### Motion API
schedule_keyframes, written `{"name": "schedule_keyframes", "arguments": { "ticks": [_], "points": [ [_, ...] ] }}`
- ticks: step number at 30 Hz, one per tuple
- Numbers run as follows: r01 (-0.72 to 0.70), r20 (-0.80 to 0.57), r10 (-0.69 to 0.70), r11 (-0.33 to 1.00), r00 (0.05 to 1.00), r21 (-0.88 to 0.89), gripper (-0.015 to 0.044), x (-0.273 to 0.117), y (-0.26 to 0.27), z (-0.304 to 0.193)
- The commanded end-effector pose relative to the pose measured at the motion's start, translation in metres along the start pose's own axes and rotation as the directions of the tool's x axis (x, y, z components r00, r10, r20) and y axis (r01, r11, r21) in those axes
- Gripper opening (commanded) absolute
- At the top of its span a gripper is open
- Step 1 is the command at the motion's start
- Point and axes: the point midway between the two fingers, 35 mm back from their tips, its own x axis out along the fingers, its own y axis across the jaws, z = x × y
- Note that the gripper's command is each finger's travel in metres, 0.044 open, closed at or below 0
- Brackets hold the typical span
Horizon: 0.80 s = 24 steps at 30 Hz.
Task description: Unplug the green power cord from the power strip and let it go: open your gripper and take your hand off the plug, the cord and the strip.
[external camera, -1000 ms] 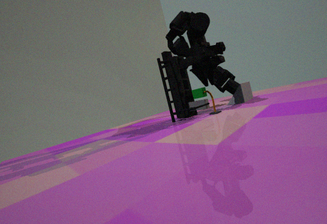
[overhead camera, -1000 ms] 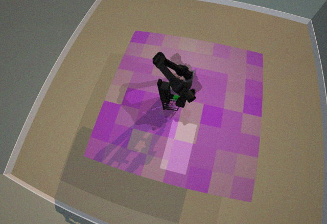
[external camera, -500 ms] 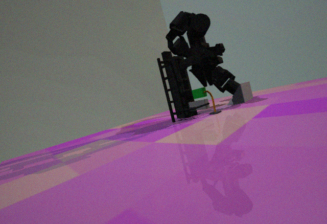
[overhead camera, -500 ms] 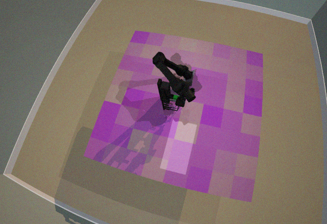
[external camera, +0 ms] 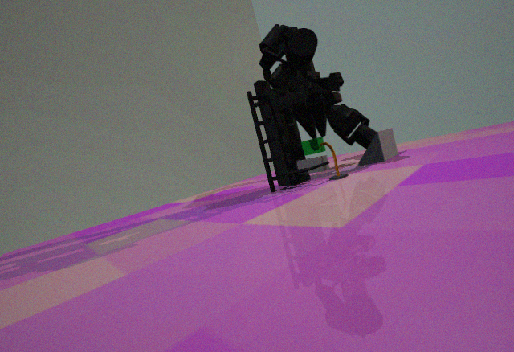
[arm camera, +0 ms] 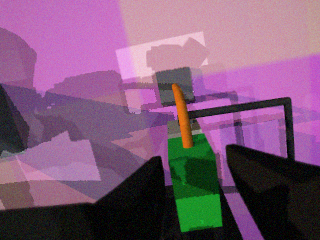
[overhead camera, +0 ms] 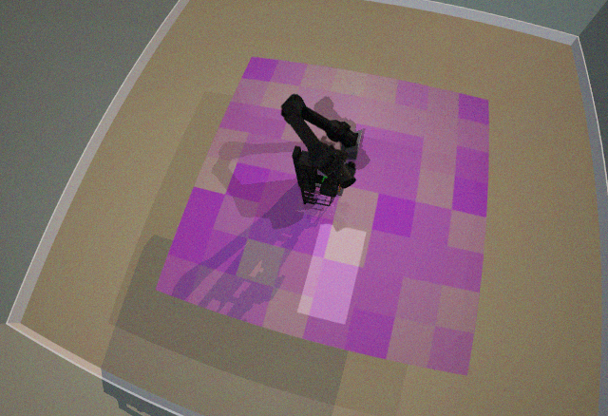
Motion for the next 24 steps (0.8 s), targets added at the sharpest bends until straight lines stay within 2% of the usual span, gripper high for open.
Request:
{"name": "schedule_keyframes", "arguments": {
  "ticks": [1,19,23,24],
  "points": [
    [0.001,-0.005,-0.001,1.0,1.0,-0.005,0.016,0.0,0.001,-0.008],
    [0.001,-0.006,-0.002,1.0,1.0,-0.005,0.016,0.012,0.001,-0.012],
    [-0.002,-0.003,0.002,1.0,1.0,-0.001,0.0055,0.009,0.001,-0.012],
    [-0.002,-0.003,0.002,1.0,1.0,-0.001,0.0048,0.009,0.001,-0.012]
  ]
}}
